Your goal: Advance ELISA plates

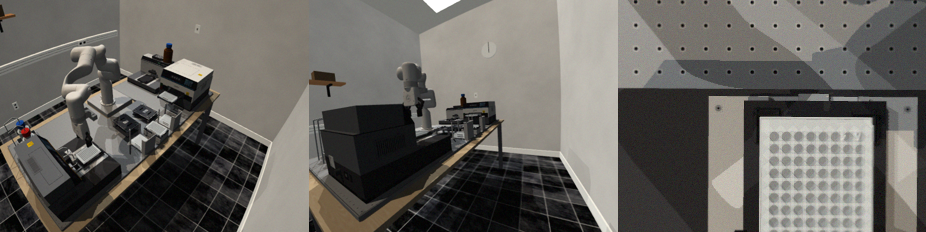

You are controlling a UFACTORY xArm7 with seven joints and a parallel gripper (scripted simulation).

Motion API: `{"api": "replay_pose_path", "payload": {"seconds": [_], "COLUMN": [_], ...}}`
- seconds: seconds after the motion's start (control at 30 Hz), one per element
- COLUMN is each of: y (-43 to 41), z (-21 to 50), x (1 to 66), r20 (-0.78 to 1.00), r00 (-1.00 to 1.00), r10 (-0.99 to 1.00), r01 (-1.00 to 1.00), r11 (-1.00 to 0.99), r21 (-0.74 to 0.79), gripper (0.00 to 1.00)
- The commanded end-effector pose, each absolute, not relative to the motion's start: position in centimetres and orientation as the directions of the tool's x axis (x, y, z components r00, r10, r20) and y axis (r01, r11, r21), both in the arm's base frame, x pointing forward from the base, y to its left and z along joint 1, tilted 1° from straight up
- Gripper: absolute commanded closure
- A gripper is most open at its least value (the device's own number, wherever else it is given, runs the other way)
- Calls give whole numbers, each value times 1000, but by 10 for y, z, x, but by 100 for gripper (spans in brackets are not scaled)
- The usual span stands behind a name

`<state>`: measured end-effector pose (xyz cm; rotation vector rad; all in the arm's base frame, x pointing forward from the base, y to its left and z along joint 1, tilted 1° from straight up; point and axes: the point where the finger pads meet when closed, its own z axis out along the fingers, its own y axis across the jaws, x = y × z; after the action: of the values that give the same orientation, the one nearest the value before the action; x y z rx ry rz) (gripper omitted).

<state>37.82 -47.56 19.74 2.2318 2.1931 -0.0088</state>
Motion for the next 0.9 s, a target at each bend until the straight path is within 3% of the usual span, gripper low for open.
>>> {"api": "replay_pose_path", "payload": {"seconds": [0.0, 0.87], "y": [-476, -477], "z": [194, 165], "x": [379, 379], "r20": [-17, -17], "r00": [18, 18], "r10": [1000, 1000], "r01": [1000, 1000], "r11": [-17, -17], "r21": [8, 8], "gripper": [0, 0]}}
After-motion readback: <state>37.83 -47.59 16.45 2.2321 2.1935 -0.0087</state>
